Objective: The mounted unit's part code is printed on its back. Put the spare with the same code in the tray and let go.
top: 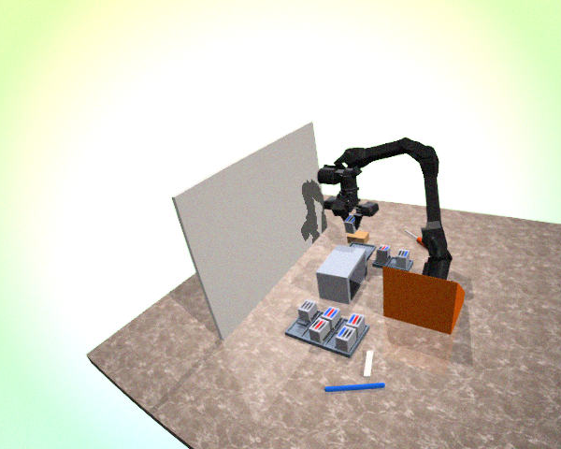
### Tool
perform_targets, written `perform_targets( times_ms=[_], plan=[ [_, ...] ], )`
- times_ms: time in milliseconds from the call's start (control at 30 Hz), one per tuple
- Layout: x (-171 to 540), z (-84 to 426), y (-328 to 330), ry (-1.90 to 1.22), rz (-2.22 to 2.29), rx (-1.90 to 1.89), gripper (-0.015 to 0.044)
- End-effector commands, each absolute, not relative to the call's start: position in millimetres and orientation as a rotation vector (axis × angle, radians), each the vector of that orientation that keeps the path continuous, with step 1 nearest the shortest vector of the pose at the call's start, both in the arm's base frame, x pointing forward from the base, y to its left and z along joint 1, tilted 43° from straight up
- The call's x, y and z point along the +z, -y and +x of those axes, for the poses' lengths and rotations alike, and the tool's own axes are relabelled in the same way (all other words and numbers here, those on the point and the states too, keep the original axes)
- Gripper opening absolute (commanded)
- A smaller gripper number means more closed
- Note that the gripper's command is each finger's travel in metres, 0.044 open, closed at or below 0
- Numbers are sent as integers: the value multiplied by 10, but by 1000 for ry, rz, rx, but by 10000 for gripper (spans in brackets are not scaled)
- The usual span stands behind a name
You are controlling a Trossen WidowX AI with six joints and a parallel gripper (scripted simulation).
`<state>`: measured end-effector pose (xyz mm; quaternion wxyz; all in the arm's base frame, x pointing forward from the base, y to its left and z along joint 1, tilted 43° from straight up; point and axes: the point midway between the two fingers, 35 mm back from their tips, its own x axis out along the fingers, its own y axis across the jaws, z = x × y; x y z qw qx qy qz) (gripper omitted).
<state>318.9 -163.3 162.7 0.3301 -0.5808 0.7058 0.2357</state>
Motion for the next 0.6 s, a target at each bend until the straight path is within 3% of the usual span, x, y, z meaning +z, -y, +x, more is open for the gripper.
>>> perform_targets(
  times_ms=[0, 567],
  plan=[
    [1586, 3168, 1657, -1853, -1522, 626, 0],
    [1485, 3152, 1753, -1853, -1522, 625, 0]
  ],
)
